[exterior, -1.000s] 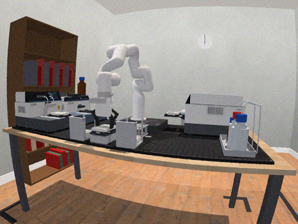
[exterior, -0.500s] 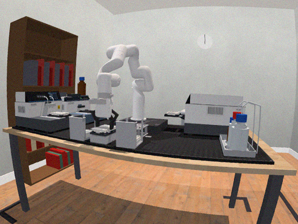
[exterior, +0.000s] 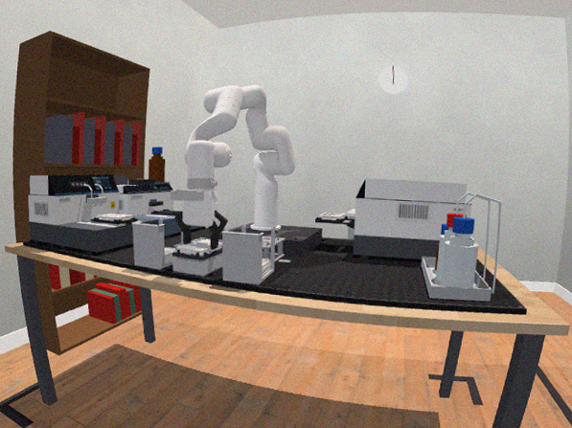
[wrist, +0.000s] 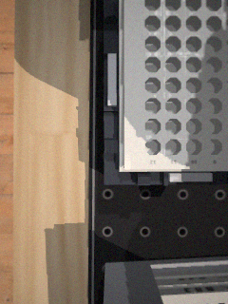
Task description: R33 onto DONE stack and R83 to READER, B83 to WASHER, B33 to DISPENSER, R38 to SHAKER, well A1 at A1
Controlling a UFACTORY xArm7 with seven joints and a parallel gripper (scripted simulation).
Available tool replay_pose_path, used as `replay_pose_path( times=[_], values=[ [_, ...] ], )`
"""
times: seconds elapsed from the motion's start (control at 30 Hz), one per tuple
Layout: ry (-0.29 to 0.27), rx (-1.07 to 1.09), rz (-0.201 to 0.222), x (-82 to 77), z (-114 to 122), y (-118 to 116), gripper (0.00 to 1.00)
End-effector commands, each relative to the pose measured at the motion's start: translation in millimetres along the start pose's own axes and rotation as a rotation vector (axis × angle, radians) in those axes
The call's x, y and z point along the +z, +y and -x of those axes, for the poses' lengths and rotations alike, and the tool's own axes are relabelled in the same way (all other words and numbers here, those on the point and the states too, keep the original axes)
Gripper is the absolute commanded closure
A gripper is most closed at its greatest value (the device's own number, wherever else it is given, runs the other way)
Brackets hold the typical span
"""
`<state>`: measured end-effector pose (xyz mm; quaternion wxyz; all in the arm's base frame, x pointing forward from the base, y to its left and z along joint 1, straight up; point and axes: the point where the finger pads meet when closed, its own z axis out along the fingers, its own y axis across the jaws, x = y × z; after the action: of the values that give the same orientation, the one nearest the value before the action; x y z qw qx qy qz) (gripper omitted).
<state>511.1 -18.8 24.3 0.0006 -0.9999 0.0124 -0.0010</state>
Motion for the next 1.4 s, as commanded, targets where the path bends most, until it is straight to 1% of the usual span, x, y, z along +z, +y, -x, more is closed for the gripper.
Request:
replay_pose_path(
  times=[0.0,0.13,0.17,0.73,0.87,1.37],
  values=[
    [0.005,0.0,0.0,-1.6,-2,0,1.0],
    [0.005,0.0,0.0,-1.6,-2,0,1.0],
    [0.005,0.0,0.0,-1.6,-2,0,0.0],
    [0.005,0.0,0.0,-1.7,-2,0,0.0],
    [0.005,0.0,0.0,-4.1,-2,0,0.0],
    [0.005,0.0,0.0,-24.2,-2,0,0.0]
  ],
)
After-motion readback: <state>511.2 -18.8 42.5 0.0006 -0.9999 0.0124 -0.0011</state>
